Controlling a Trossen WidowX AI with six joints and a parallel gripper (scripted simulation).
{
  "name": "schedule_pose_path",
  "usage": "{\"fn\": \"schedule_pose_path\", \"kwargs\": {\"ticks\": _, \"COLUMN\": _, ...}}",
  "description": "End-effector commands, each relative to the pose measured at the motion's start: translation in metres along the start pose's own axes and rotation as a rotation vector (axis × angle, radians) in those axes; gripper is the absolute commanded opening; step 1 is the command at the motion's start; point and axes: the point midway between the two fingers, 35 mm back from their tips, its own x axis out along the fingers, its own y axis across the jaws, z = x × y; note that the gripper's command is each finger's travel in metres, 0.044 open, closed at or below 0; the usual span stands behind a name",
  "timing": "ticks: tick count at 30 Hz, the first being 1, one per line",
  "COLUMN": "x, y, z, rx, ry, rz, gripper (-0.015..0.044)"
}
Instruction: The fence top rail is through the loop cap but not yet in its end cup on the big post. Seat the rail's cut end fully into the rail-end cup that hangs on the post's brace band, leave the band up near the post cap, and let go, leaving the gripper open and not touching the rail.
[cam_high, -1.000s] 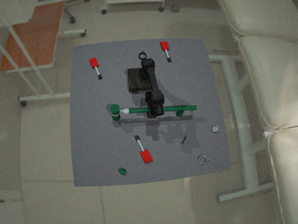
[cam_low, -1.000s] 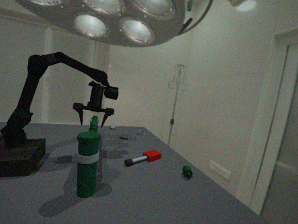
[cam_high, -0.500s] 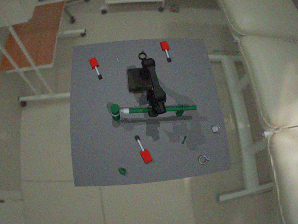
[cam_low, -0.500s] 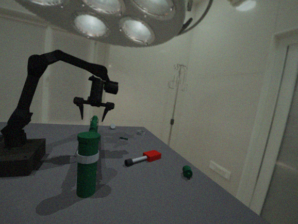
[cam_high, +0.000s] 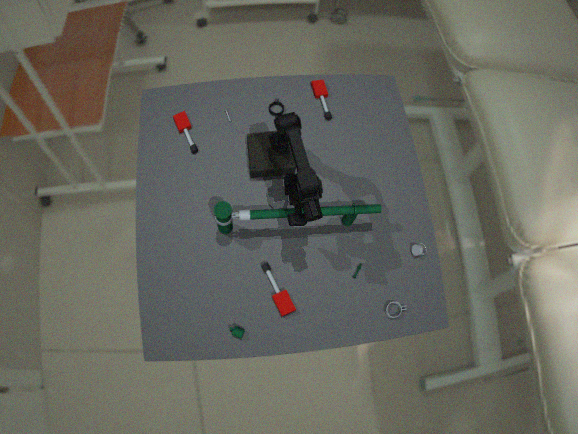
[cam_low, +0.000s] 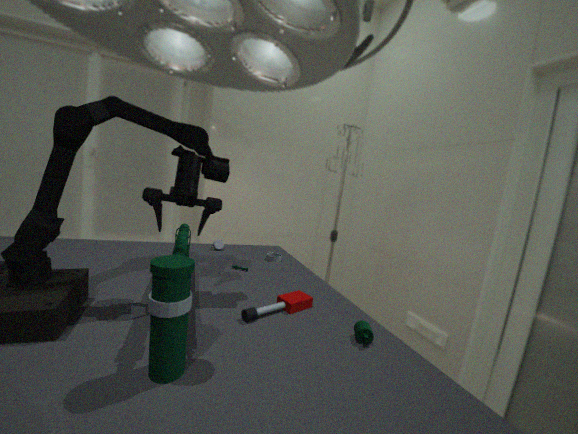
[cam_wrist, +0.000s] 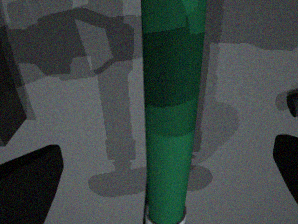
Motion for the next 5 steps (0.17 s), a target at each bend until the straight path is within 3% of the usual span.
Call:
{"fn": "schedule_pose_path", "kwargs": {"ticks": 1, "x": -0.0002, "y": 0.0004, "z": 0.0006, "rx": 0.005, "ry": -0.003, "rz": 0.002, "gripper": 0.044}}
{"fn": "schedule_pose_path", "kwargs": {"ticks": 5, "x": -0.0002, "y": 0.0004, "z": 0.0006, "rx": 0.005, "ry": -0.003, "rz": 0.002, "gripper": 0.044}}
